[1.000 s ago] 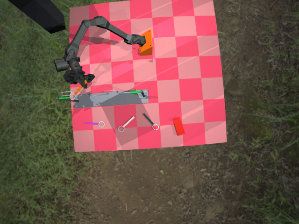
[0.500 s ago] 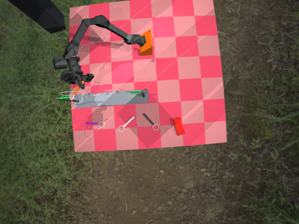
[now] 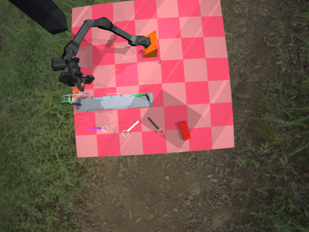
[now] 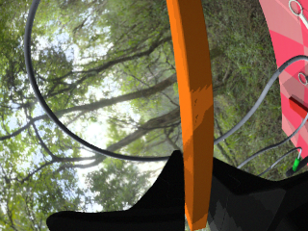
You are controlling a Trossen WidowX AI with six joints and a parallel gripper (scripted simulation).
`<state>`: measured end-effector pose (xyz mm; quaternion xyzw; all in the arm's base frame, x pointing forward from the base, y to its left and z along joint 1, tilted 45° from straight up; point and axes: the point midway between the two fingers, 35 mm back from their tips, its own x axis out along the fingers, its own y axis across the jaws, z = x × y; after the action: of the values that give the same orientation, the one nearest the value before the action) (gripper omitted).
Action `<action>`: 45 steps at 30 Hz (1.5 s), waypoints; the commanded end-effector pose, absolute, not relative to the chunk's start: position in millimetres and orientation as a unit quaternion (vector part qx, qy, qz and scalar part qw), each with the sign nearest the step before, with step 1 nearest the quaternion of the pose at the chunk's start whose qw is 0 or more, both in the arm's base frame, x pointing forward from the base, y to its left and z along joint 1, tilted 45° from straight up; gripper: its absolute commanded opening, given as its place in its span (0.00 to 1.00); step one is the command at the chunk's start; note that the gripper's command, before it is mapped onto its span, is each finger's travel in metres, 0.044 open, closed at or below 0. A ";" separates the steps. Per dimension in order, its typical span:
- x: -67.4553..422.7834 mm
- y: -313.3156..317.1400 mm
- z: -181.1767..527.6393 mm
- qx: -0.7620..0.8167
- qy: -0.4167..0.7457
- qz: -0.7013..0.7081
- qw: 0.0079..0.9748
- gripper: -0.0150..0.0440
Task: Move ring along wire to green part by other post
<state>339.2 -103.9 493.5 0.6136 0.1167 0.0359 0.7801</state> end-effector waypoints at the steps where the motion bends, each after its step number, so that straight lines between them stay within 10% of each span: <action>1: 340.4 -104.6 494.5 0.607 0.118 0.032 0.785 0.00; 45: 339.8 -111.3 482.9 0.389 0.166 -0.052 0.905 0.00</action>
<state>338.6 -110.8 483.5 0.4028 0.1637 -0.0482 0.8992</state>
